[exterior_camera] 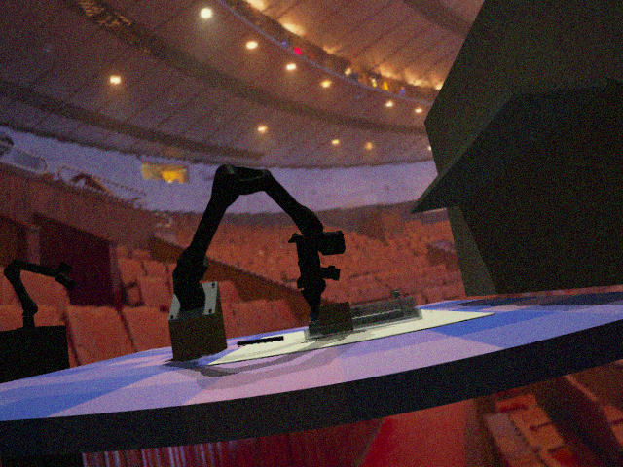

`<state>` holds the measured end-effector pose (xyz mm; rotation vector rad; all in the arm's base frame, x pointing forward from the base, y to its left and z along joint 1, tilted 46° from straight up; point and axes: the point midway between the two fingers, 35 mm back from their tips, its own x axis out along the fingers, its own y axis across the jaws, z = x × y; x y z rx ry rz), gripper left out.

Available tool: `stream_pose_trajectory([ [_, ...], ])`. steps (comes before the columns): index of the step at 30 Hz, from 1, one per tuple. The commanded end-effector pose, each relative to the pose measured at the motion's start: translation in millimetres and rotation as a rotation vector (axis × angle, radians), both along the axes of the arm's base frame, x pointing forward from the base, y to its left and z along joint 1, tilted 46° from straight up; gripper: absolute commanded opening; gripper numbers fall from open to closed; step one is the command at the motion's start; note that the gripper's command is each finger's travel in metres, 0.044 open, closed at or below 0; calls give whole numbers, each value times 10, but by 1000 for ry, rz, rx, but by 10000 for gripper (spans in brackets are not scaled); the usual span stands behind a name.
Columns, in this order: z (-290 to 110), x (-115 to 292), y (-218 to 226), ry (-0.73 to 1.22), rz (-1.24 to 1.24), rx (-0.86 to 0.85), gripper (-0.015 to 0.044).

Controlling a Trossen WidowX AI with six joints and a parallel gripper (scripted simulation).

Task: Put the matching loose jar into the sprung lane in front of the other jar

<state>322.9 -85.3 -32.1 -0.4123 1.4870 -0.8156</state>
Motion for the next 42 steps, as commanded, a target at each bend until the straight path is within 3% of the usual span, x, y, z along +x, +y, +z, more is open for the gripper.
stream_pose_trajectory([
  [1, 33, 78, -10, -23, 6, -11, 0],
  [42, -43, 68, -89, -22, 6, -11, 0],
])
